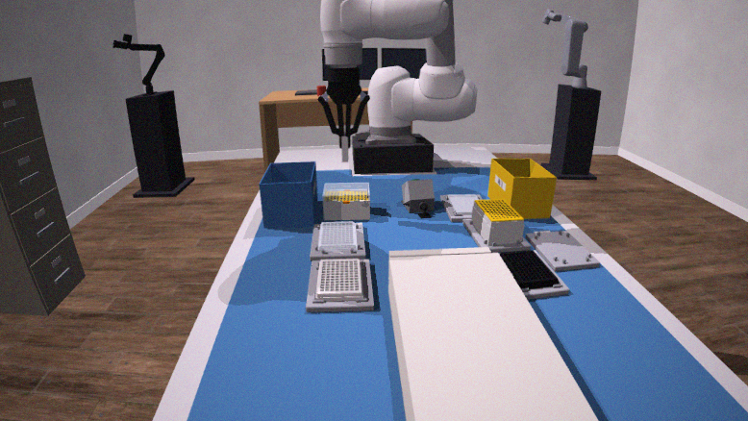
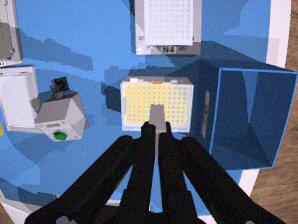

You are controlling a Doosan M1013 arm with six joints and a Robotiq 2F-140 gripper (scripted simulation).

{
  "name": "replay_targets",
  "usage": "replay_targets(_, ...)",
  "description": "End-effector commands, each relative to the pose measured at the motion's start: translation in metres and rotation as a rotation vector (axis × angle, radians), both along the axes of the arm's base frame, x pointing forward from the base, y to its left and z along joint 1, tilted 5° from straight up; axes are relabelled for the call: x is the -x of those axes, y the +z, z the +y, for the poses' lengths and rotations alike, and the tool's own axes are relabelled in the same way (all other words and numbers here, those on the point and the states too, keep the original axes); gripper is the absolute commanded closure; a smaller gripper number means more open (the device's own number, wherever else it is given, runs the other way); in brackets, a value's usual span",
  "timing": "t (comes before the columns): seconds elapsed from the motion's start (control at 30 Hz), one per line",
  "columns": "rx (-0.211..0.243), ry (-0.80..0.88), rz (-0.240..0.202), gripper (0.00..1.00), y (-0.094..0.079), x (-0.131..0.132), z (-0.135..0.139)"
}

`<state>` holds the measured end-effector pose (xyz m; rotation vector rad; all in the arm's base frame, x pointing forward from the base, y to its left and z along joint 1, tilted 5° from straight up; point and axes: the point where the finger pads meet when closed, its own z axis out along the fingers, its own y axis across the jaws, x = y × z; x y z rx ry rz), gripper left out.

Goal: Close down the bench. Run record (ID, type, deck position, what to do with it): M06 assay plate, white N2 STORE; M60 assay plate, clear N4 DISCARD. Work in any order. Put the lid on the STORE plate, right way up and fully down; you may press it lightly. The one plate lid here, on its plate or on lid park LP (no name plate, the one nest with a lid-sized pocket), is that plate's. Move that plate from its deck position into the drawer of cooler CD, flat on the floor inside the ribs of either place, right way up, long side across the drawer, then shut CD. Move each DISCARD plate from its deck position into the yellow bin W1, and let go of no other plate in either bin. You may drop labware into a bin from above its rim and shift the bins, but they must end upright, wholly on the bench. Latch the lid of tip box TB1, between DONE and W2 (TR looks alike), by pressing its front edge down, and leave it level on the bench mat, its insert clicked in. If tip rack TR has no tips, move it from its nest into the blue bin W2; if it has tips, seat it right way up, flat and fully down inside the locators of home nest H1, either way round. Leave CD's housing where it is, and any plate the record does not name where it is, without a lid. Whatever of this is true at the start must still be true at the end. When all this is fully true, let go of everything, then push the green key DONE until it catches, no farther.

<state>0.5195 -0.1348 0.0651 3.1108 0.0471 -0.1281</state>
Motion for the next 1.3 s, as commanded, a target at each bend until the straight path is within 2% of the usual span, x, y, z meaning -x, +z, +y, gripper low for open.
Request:
replay_targets(0.0,0.000,0.000,0.000,1.00,0.007,-0.001,0.000)
replay_targets(0.47,0.000,0.000,0.000,1.00,0.030,-0.002,0.001)
replay_targets(1.27,0.000,0.000,0.000,1.00,0.030,-0.002,0.001)
